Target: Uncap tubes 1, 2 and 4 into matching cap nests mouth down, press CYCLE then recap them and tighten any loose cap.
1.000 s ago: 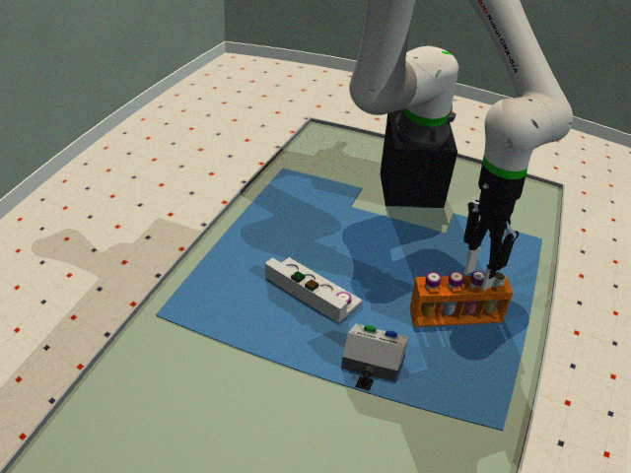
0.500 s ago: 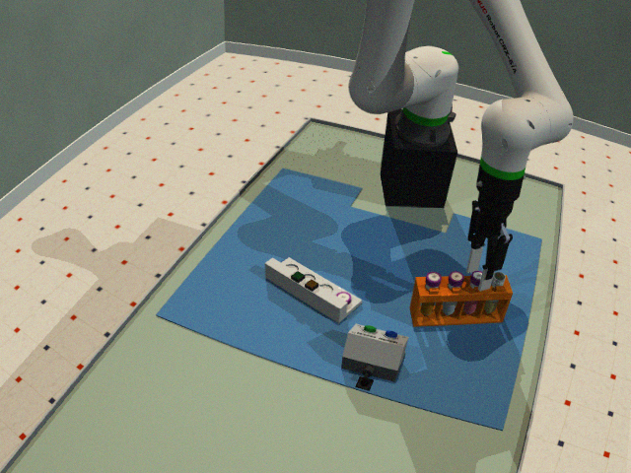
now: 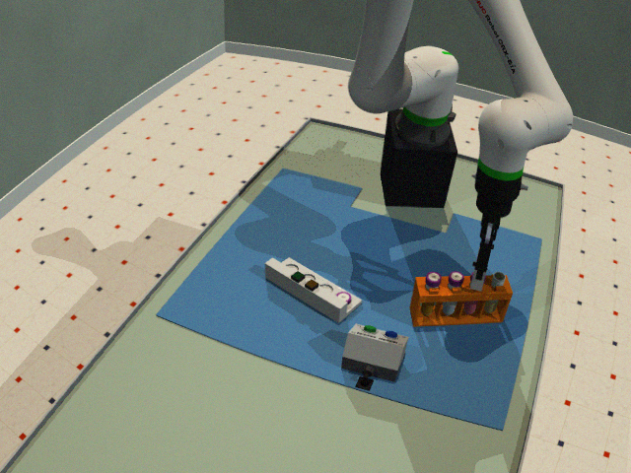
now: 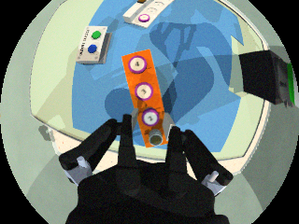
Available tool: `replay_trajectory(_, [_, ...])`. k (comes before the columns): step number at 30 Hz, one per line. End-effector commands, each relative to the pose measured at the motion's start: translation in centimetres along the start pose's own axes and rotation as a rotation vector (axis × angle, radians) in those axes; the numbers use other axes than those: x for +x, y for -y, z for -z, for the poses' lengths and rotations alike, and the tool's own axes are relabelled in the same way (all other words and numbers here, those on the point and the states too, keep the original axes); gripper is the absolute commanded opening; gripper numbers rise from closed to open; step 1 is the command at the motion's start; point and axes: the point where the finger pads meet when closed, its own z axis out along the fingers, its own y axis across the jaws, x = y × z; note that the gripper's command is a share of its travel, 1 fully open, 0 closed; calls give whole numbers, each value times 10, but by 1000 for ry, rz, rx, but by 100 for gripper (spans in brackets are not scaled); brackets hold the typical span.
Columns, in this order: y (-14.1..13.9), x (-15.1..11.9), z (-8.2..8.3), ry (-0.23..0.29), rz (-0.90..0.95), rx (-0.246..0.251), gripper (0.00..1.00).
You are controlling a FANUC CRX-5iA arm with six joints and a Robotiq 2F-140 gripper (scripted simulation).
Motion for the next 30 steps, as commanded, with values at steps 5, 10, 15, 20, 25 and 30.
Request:
replay_trajectory(5, [0,0,0,-29,-143,31,35])
replay_trajectory(10, [0,0,0,-29,-143,31,0])
replay_trajectory(15, [0,0,0,-29,-143,31,0])
replay_trajectory(20, [0,0,0,-29,-143,31,0])
replay_trajectory(25, [0,0,0,-32,57,28,0])
replay_trajectory(30, [0,0,0,-35,307,24,0])
